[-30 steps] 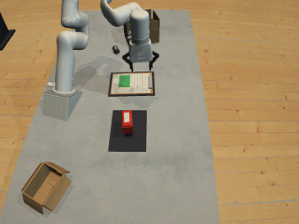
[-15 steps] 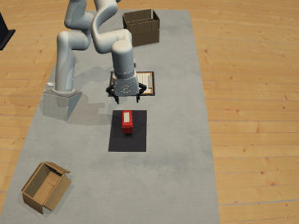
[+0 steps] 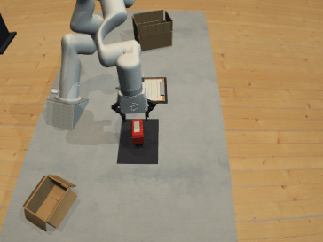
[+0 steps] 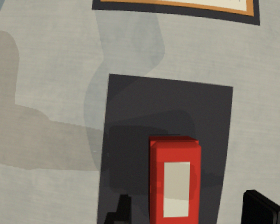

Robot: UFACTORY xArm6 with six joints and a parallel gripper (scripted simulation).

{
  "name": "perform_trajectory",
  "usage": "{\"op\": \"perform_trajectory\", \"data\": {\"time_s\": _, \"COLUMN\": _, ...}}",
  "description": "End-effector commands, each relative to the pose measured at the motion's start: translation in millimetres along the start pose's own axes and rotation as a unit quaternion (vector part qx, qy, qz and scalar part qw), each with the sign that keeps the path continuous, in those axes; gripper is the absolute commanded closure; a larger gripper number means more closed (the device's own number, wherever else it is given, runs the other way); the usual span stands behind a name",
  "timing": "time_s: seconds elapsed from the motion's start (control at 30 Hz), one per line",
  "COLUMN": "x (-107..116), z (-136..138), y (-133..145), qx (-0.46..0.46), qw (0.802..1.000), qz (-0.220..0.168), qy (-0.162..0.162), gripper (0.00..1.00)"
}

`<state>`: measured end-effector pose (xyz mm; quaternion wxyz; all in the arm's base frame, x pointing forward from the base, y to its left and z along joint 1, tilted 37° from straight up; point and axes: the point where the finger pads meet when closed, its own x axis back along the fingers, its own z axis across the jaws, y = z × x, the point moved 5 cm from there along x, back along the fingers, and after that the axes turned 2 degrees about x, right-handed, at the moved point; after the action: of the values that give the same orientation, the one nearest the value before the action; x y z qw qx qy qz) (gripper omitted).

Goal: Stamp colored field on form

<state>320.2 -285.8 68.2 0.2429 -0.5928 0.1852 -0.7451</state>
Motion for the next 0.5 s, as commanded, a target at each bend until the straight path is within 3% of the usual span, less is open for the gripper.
{"op": "perform_trajectory", "data": {"time_s": 0.0, "x": 1.4, "z": 0.3, "y": 1.1, "qx": 0.0, "qw": 1.0, "qz": -0.001, "qy": 0.001, "gripper": 0.11}}
{"op": "perform_trajectory", "data": {"time_s": 0.27, "x": -1.5, "z": 0.3, "y": 1.1, "qx": 0.0, "qw": 1.0, "qz": -0.001, "qy": 0.001, "gripper": 0.11}}
{"op": "perform_trajectory", "data": {"time_s": 0.47, "x": -15.9, "z": 0.3, "y": 1.1, "qx": 0.0, "qw": 1.0, "qz": -0.001, "qy": 0.001, "gripper": 0.11}}
